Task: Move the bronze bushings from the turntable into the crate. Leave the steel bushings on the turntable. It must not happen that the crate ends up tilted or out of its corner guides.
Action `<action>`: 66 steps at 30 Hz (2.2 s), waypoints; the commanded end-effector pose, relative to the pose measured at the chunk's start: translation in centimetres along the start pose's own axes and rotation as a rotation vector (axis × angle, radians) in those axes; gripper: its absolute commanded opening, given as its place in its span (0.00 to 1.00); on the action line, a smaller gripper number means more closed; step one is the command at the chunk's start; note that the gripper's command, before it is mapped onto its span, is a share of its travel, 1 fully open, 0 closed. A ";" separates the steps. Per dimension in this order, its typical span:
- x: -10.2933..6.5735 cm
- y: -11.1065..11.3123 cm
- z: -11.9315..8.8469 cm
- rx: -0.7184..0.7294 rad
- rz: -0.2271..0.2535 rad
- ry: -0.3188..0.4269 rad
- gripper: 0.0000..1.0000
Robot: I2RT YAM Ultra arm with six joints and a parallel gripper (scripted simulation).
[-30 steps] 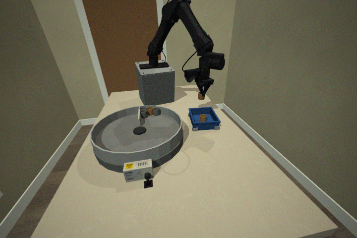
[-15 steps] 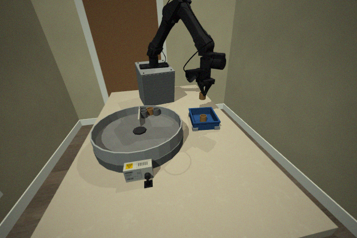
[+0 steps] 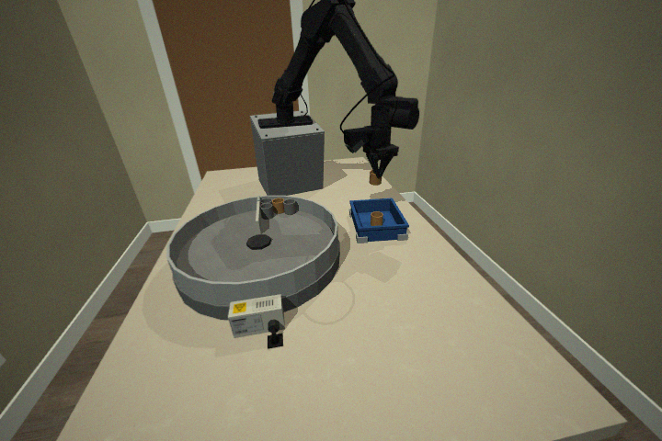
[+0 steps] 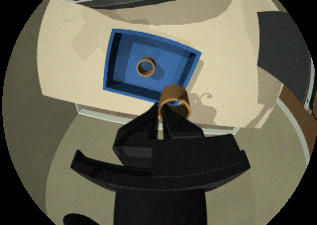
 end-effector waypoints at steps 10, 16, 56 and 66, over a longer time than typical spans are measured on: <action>-1.8 1.0 -0.4 0.001 0.039 -0.002 0.00; -1.9 0.9 0.1 0.003 0.040 -0.003 0.00; -1.1 -0.3 0.5 0.001 0.003 -0.013 0.00; 3.5 -0.5 0.7 0.001 -0.008 -0.014 0.00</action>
Point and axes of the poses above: the point where the finger pads meet when closed, its own x axis out along the fingers, its own y axis across the jaws, z = x × y, the point moved 8 cm from there along -x, back along the fingers, and after that the axes turned 11 degrees about -x, right-handed, at the moved point
